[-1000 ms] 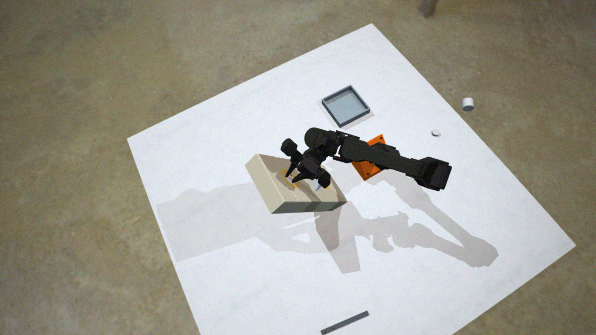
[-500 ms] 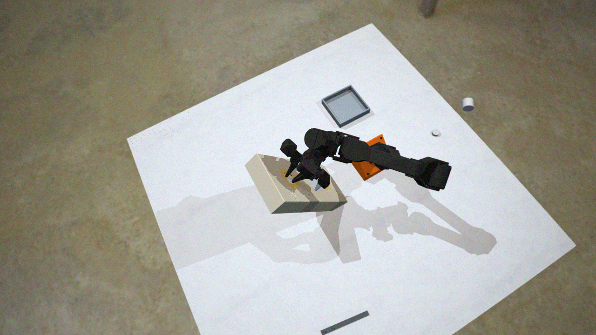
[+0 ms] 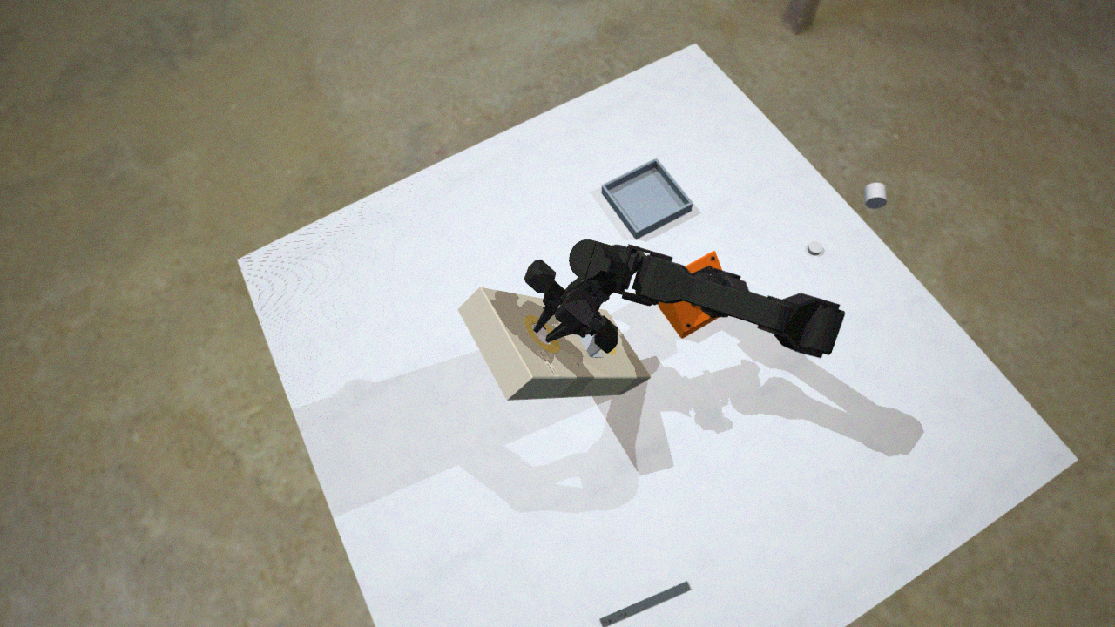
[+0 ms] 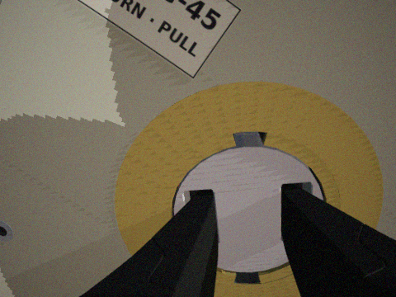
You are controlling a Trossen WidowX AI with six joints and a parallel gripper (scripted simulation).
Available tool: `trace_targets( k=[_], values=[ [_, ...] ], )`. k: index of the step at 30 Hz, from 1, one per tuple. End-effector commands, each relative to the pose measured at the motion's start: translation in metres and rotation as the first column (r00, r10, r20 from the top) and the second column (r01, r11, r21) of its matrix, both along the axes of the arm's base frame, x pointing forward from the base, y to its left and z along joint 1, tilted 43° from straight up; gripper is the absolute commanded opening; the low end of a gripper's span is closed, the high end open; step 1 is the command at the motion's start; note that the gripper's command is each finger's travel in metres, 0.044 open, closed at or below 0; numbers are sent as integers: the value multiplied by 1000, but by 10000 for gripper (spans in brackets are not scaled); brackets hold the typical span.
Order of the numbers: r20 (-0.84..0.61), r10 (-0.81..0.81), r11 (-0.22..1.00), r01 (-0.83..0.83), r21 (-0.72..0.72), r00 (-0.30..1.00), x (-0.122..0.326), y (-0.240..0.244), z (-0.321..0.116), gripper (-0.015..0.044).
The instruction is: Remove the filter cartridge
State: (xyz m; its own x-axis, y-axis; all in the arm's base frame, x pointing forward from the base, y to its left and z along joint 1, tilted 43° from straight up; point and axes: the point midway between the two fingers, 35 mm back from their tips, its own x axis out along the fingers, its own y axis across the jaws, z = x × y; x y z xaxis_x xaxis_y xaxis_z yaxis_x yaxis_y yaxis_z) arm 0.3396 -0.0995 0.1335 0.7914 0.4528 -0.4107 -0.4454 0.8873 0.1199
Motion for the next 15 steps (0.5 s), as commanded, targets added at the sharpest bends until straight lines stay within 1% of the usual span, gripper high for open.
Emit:
trace_targets(
  k=[1, 2, 5, 15],
  values=[
    [-1, -2, 1000, 2, -5, 1000, 1, 0, 0, 22],
    [-1, -2, 1000, 2, -5, 1000, 1, 0, 0, 0],
    [-13, -11, 1000, 11, 12, 1000, 1, 0, -1, 0],
    [-188, -125, 950, 172, 260, 974, 5, 3, -3, 0]
  ],
)
